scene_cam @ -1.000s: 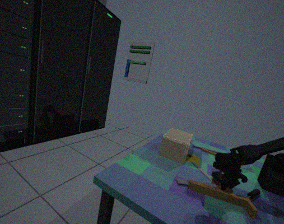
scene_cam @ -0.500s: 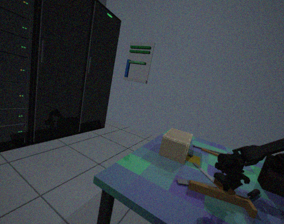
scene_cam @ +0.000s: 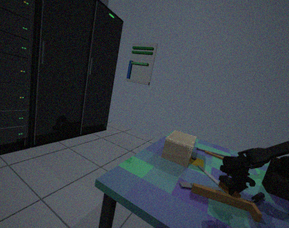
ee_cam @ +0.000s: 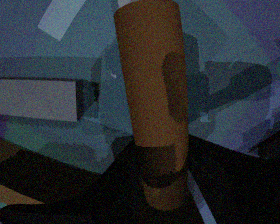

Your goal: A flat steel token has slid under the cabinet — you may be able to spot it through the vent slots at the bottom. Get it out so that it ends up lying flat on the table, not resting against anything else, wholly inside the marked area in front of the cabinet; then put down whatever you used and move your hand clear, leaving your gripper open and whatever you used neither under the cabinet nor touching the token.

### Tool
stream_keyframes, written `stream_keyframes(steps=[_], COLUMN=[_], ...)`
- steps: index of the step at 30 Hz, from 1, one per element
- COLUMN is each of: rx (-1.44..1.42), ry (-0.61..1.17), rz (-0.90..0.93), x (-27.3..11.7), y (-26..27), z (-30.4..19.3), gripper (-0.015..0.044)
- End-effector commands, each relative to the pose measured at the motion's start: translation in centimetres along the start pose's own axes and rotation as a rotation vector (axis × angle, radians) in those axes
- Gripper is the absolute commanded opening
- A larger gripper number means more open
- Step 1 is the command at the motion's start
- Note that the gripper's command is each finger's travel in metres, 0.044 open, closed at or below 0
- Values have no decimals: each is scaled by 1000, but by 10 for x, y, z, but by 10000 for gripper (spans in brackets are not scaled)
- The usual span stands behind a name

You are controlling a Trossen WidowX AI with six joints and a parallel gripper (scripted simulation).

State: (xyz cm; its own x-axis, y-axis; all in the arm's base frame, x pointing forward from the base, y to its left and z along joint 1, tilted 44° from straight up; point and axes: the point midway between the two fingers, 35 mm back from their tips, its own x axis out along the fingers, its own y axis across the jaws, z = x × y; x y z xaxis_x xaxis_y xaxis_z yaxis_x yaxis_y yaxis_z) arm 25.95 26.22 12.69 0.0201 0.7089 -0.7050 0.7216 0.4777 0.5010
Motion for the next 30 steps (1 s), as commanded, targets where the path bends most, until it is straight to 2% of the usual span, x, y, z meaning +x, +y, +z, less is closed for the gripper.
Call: stream_keyframes(steps=[1, 30], rx=[1, 2], ry=[-3, -3], rz=[4, 3], x=[-2, -1], y=[-3, -28], z=[1, 8], gripper=[0, 0])
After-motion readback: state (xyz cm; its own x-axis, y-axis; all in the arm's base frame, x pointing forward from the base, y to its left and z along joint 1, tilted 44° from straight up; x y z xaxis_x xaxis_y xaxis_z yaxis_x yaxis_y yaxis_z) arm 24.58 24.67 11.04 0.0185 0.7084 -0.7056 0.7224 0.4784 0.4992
